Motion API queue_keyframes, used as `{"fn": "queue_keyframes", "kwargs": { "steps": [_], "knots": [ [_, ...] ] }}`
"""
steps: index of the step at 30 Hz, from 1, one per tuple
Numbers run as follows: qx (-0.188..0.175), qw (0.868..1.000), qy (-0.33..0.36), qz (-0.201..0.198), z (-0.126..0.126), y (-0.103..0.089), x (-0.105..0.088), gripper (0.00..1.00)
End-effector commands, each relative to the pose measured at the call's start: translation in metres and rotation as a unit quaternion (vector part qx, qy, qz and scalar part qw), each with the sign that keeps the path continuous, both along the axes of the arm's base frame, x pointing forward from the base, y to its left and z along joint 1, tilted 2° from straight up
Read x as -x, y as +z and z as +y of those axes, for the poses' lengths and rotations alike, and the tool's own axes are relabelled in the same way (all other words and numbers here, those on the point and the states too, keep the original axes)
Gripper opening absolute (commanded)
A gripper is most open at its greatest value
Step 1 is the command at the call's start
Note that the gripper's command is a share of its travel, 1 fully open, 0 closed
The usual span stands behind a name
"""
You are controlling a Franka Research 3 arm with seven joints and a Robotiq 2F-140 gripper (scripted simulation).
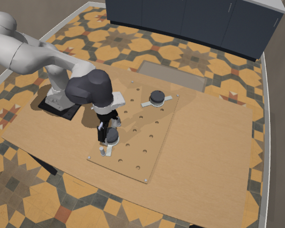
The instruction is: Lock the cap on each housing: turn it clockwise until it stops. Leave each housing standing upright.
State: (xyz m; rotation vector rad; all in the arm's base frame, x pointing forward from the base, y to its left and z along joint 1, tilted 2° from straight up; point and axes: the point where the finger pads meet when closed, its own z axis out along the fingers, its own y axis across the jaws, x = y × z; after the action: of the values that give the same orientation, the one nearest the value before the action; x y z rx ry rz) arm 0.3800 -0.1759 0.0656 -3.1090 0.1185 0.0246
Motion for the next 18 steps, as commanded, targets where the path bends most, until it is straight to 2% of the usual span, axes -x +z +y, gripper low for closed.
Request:
{"fn": "queue_keyframes", "kwargs": {
  "steps": [1,7,8,18],
  "knots": [
    [0.001,1.0,-0.001,0.0,0.0003,-0.0005,-0.0001,0.78],
    [0.001,1.0,-0.001,0.0,0.0003,-0.0005,-0.0001,0.78],
    [0.001,1.0,-0.001,0.0,0.0003,-0.0005,-0.0001,0.1],
    [0.001,1.0,-0.001,0.0,0.0003,-0.0005,-0.0001,0.1]
  ]
}}
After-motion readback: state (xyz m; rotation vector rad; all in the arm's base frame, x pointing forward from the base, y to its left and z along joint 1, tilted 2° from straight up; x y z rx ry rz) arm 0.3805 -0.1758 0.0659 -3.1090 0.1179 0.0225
